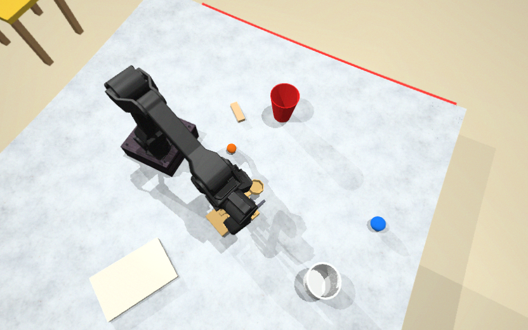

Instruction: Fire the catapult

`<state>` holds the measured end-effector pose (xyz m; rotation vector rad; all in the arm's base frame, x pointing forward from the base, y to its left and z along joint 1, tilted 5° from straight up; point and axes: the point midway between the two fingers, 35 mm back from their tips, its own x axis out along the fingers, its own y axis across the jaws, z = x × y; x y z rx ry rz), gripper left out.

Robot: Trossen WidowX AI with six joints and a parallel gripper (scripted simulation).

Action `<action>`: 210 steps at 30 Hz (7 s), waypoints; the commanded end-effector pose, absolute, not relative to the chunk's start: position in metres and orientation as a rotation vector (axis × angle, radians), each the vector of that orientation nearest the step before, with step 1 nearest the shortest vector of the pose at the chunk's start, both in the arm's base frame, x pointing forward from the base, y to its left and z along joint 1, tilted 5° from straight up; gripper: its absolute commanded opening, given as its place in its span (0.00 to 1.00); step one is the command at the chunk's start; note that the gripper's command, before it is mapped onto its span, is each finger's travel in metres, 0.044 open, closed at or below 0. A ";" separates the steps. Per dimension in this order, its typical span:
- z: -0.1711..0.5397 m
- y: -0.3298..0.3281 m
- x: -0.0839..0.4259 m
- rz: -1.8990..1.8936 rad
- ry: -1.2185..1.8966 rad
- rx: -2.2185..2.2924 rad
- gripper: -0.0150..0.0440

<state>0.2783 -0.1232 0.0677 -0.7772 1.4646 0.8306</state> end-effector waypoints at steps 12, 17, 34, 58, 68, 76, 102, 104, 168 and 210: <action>0.069 -0.123 0.278 0.450 1.577 -0.418 1.00; 0.070 -0.123 0.278 0.311 1.601 -0.285 1.00; 0.071 -0.123 0.277 -0.165 1.617 0.166 1.00; 0.074 -0.122 0.275 -0.830 1.463 0.799 1.00; 0.075 -0.122 0.275 -1.100 1.335 1.055 1.00; 0.075 -0.122 0.275 -1.310 1.205 1.255 1.00; 0.027 -0.122 0.272 -1.601 0.971 1.531 1.00; 0.024 -0.122 0.272 -1.601 0.971 1.531 1.00; 0.029 -0.122 0.272 -1.438 1.109 1.375 0.25; -0.001 -0.124 0.296 -0.947 1.408 0.913 0.25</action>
